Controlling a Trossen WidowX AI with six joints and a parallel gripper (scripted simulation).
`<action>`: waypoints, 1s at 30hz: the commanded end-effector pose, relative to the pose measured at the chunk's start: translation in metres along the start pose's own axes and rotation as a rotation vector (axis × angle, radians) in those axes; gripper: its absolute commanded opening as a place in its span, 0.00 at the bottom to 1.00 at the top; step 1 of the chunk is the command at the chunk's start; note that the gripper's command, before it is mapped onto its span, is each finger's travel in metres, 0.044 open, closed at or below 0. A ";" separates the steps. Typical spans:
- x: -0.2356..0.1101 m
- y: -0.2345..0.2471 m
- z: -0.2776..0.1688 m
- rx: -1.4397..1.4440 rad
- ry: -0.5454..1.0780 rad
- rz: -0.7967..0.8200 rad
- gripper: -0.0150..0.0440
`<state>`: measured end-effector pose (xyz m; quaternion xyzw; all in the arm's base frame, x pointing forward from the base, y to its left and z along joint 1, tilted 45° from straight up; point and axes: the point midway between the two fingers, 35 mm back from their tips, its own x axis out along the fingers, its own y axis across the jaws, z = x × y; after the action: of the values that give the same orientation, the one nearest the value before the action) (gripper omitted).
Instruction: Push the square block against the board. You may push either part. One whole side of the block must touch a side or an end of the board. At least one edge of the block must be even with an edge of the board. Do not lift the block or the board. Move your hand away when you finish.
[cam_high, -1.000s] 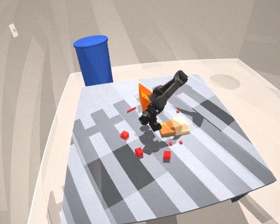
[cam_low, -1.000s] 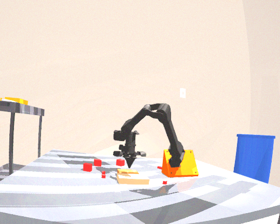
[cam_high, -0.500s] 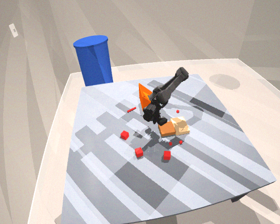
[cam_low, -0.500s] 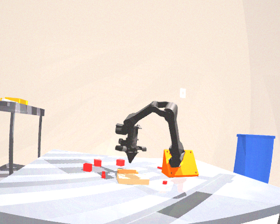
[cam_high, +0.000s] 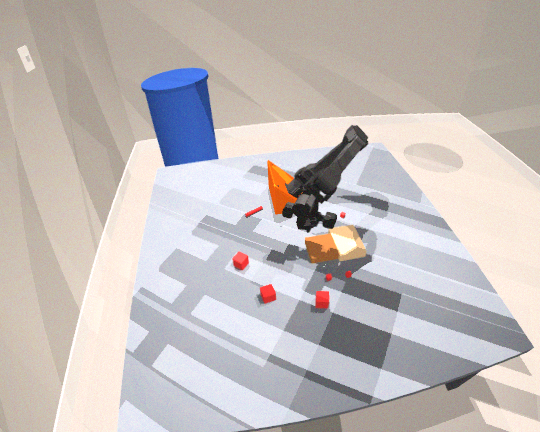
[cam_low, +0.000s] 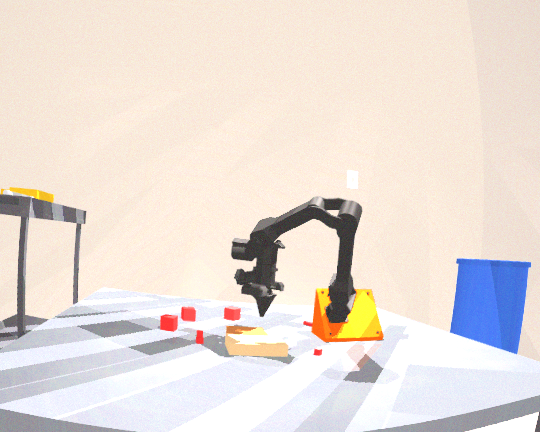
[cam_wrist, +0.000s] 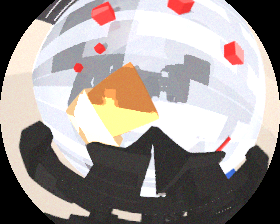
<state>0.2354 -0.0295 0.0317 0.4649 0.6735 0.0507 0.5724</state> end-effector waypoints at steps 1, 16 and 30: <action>0.001 0.005 -0.011 -0.121 0.004 0.004 0.25; 0.003 0.016 -0.049 -0.547 0.011 0.007 0.25; 0.058 0.019 -0.052 -0.567 0.012 0.012 0.25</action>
<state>0.2059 0.0432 0.0197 0.2870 0.6366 0.2438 0.6730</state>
